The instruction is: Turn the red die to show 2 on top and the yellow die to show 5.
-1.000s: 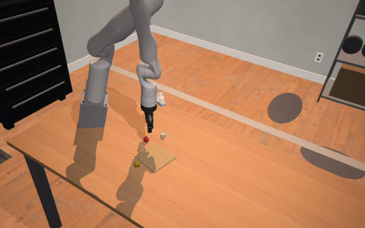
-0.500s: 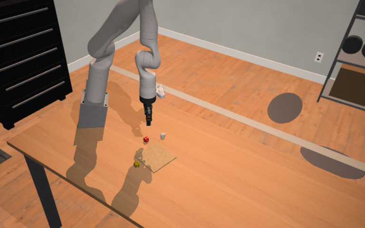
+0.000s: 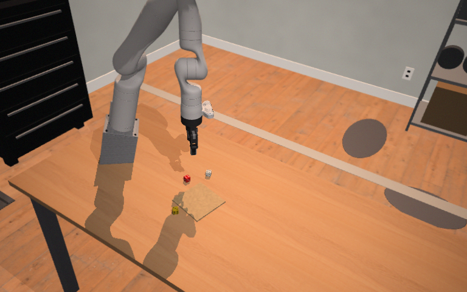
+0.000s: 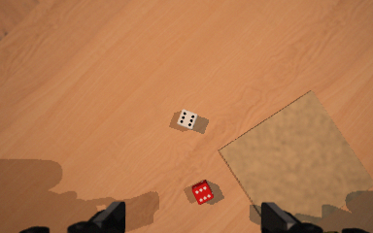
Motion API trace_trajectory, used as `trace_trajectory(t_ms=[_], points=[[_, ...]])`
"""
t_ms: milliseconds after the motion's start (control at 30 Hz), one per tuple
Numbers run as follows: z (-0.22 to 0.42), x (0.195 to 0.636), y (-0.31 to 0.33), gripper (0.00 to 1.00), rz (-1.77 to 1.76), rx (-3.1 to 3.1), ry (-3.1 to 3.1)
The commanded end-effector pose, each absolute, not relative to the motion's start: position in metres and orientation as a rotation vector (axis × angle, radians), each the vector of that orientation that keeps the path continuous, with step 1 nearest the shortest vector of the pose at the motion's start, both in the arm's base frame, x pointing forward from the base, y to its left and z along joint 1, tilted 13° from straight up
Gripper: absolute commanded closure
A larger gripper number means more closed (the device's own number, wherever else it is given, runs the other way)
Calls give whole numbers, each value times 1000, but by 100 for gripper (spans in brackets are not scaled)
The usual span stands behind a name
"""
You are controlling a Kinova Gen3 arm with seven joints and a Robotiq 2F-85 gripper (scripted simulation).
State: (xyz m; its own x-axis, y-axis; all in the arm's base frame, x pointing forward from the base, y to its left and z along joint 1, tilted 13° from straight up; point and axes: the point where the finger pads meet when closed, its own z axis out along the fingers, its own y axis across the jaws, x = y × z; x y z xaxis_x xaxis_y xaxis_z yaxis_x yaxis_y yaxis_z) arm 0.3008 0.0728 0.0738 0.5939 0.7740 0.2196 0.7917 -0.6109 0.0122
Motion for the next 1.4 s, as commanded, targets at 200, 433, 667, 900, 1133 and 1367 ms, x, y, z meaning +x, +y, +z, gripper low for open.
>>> trace_trajectory(t_ms=[200,433,667,900,1133,1367], points=[[75,302,74,0,-318,-2724,-1348],[71,301,67,0,-321,-2647,-1523],[64,300,55,0,-333,-2480,-1820],[61,300,50,0,-345,-2370,-1979],[61,300,50,0,-345,-2370,-1979],[61,300,50,0,-345,-2370,-1979]])
